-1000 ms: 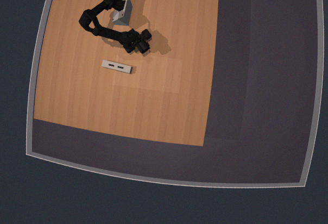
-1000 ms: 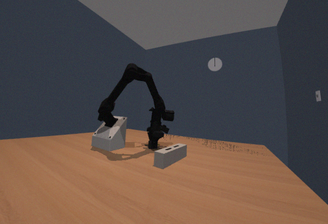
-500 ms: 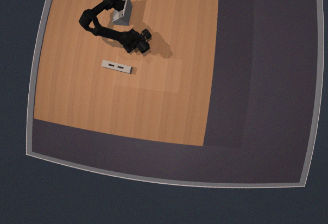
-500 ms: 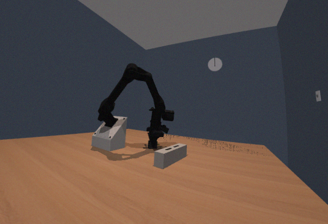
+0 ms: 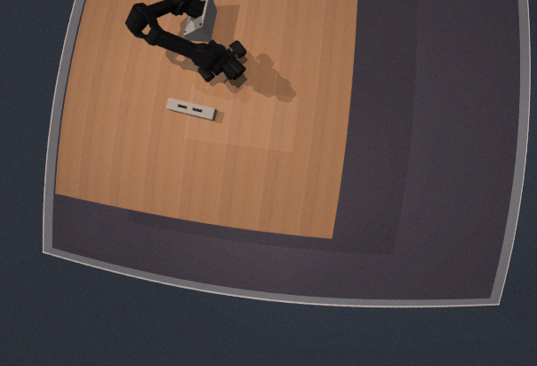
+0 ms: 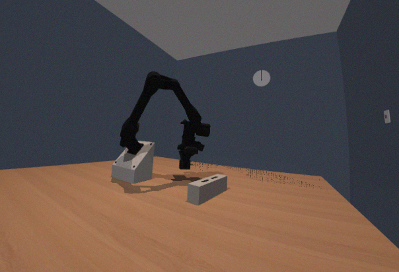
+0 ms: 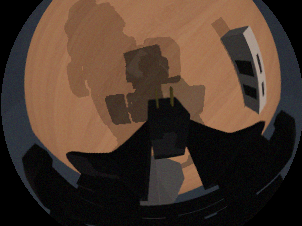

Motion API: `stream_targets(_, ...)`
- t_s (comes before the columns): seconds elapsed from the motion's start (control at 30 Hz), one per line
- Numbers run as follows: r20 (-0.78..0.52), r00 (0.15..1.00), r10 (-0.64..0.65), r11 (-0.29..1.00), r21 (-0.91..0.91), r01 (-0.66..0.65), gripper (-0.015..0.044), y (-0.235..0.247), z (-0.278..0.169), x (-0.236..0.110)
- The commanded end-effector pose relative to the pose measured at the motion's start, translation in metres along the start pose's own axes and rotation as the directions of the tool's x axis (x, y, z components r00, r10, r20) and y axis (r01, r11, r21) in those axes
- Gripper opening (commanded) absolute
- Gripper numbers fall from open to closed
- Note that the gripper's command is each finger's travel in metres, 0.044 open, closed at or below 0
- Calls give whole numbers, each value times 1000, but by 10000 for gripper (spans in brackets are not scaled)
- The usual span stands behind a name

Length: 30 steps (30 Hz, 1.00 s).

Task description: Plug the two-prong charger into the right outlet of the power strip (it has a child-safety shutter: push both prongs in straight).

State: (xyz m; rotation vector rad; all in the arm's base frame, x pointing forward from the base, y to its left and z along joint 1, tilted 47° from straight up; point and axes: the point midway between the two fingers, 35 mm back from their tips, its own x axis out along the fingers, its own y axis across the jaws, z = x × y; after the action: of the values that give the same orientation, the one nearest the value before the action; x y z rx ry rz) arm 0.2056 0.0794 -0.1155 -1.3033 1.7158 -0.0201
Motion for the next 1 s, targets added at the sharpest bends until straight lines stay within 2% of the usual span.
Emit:
stream_targets(0.0,7,1000,7,1000,23,-7,0,-3,0,-4)
stream_targets(0.97,36,998,46,927,370,-56,0,-61,-9,14)
